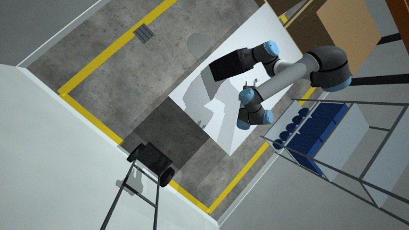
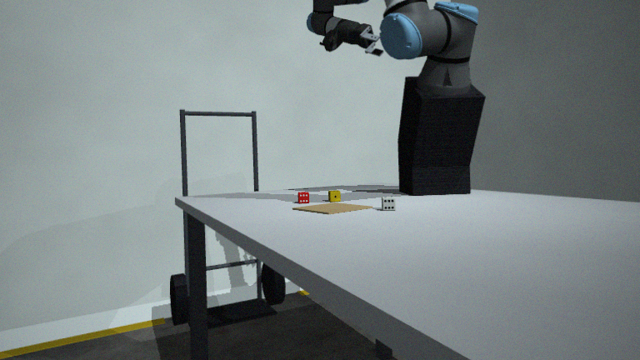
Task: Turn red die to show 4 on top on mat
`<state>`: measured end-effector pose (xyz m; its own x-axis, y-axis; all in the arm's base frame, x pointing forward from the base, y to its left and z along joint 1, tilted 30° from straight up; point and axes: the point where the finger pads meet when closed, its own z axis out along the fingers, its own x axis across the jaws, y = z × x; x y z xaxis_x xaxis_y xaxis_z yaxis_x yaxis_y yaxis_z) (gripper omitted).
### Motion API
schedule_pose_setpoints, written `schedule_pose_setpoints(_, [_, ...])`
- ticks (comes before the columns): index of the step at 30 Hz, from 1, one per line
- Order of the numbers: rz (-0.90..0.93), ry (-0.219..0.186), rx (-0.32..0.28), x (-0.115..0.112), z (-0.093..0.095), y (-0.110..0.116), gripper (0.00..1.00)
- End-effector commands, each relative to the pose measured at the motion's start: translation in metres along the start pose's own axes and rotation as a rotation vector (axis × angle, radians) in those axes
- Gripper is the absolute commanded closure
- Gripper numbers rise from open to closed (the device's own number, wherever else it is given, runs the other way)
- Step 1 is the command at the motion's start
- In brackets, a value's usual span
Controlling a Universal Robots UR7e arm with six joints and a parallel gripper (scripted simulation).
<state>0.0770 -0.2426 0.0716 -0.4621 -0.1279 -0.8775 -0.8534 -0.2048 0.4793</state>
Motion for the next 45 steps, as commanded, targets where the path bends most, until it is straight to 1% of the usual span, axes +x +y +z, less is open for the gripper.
schedule_pose_setpoints(1, [-0.073, 0.089, 0.048, 0.014, 0.0, -0.046, 0.0])
schedule_pose_setpoints(4, [-0.161, 0.182, 0.079, 0.025, 0.001, -0.085, 0.0])
schedule_pose_setpoints(5, [-0.186, 0.207, 0.086, 0.028, 0.001, -0.096, 0.0])
schedule_pose_setpoints(6, [-0.193, 0.214, 0.087, 0.029, 0.001, -0.098, 0.0])
schedule_pose_setpoints(8, [-0.261, 0.281, 0.102, 0.035, 0.002, -0.125, 0.0])
schedule_pose_setpoints(9, [-0.288, 0.307, 0.106, 0.037, 0.002, -0.134, 0.0])
schedule_pose_setpoints(10, [-0.296, 0.315, 0.107, 0.038, 0.002, -0.137, 0.0])
schedule_pose_setpoints(12, [-0.368, 0.381, 0.115, 0.043, 0.003, -0.162, 0.0])
schedule_pose_setpoints(13, [-0.371, 0.384, 0.116, 0.043, 0.003, -0.163, 0.0])
schedule_pose_setpoints(14, [-0.41, 0.419, 0.118, 0.045, 0.003, -0.175, 0.0])
schedule_pose_setpoints(16, [-0.41, 0.419, 0.118, 0.045, 0.003, -0.175, 0.0])
schedule_pose_setpoints(19, [-0.528, 0.522, 0.119, 0.049, 0.005, -0.211, 0.0])
schedule_pose_setpoints(20, [-0.531, 0.524, 0.119, 0.049, 0.005, -0.211, 0.0])
schedule_pose_setpoints(22, [-0.61, 0.589, 0.114, 0.051, 0.006, -0.233, 0.0])
schedule_pose_setpoints(23, [-0.615, 0.594, 0.113, 0.051, 0.007, -0.235, 0.0])
schedule_pose_setpoints(25, [-0.694, 0.656, 0.105, 0.051, 0.008, -0.255, 0.0])
schedule_pose_setpoints(26, [-0.702, 0.662, 0.104, 0.051, 0.009, -0.256, 0.0])
schedule_pose_setpoints(28, [-0.78, 0.722, 0.093, 0.05, 0.011, -0.275, 0.0])
schedule_pose_setpoints(29, [-0.789, 0.728, 0.091, 0.05, 0.011, -0.277, 0.0])
schedule_pose_setpoints(31, [-0.867, 0.786, 0.077, 0.048, 0.014, -0.295, 0.0])
schedule_pose_setpoints(33, [-0.867, 0.786, 0.077, 0.048, 0.014, -0.295, 0.0])
schedule_pose_setpoints(34, [-0.876, 0.792, 0.075, 0.048, 0.014, -0.297, 0.0])
schedule_pose_setpoints(37, [-1.005, 0.883, 0.045, 0.043, 0.02, -0.324, 0.0])
schedule_pose_setpoints(38, [-1.006, 0.883, 0.045, 0.043, 0.02, -0.324, 0.0])
schedule_pose_setpoints(40, [-1.09, 0.939, 0.022, 0.039, 0.025, -0.34, 0.0])
schedule_pose_setpoints(41, [-1.119, 0.958, 0.014, 0.037, 0.026, -0.345, 0.0])
schedule_pose_setpoints(42, [-1.131, 0.966, 0.01, 0.036, 0.027, -0.347, 0.0])
schedule_pose_setpoints(44, [-1.211, 1.017, -0.015, 0.031, 0.032, -0.361, 0.0])
schedule_pose_setpoints(45, [-1.24, 1.035, -0.025, 0.029, 0.034, -0.366, 0.0])
